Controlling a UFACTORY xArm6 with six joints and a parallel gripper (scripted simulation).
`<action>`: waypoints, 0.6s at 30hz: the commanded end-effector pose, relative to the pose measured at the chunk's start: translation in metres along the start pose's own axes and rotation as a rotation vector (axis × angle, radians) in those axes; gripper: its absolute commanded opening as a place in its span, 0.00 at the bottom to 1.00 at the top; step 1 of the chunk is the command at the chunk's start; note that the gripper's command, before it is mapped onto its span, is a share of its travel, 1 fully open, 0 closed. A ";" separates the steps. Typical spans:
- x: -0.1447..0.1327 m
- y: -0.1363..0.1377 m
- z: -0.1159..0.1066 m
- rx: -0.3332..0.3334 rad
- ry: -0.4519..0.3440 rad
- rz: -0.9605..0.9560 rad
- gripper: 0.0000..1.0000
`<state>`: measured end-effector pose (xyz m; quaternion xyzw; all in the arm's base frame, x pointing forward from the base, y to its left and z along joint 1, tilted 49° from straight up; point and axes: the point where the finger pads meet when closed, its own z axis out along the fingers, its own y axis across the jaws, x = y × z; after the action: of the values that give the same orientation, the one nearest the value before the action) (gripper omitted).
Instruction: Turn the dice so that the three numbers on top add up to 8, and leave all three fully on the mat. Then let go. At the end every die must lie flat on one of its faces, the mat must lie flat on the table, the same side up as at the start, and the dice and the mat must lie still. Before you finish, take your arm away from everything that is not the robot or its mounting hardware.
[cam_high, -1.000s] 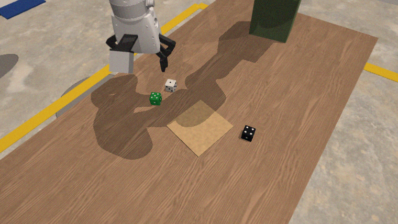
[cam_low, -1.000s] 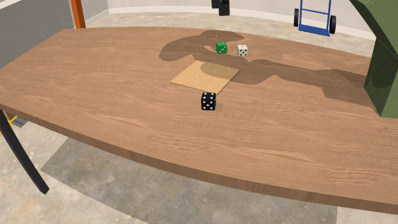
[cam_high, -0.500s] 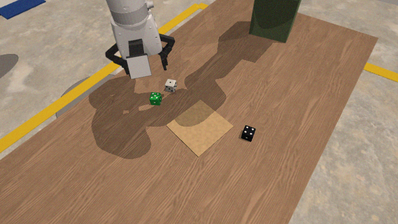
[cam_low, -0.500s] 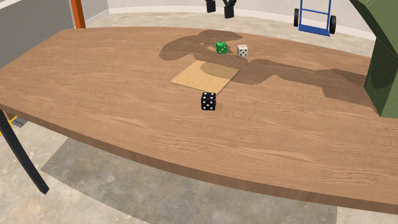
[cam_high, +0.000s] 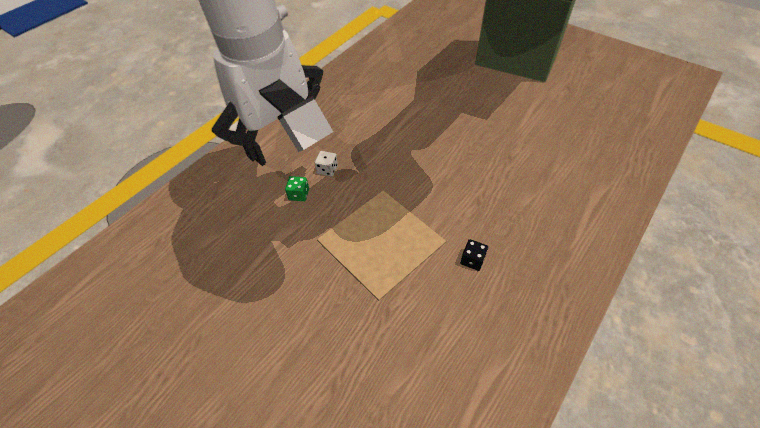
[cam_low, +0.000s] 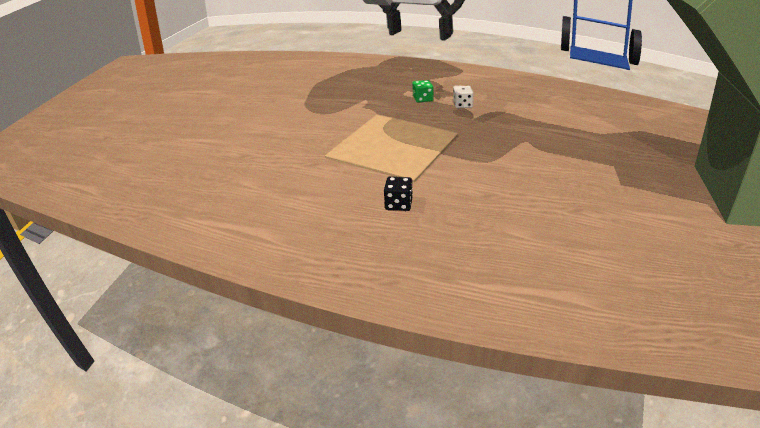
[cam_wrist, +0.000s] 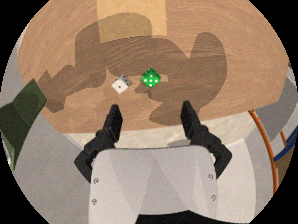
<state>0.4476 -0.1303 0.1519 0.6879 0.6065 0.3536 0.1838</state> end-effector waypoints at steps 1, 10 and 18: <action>0.000 0.001 0.004 -0.036 -0.006 -0.171 1.00; 0.000 0.001 0.012 -0.034 -0.011 -0.440 1.00; 0.000 0.001 0.017 -0.031 -0.014 -0.612 1.00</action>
<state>0.4583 -0.1277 0.1421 0.5109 0.7622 0.2948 0.2665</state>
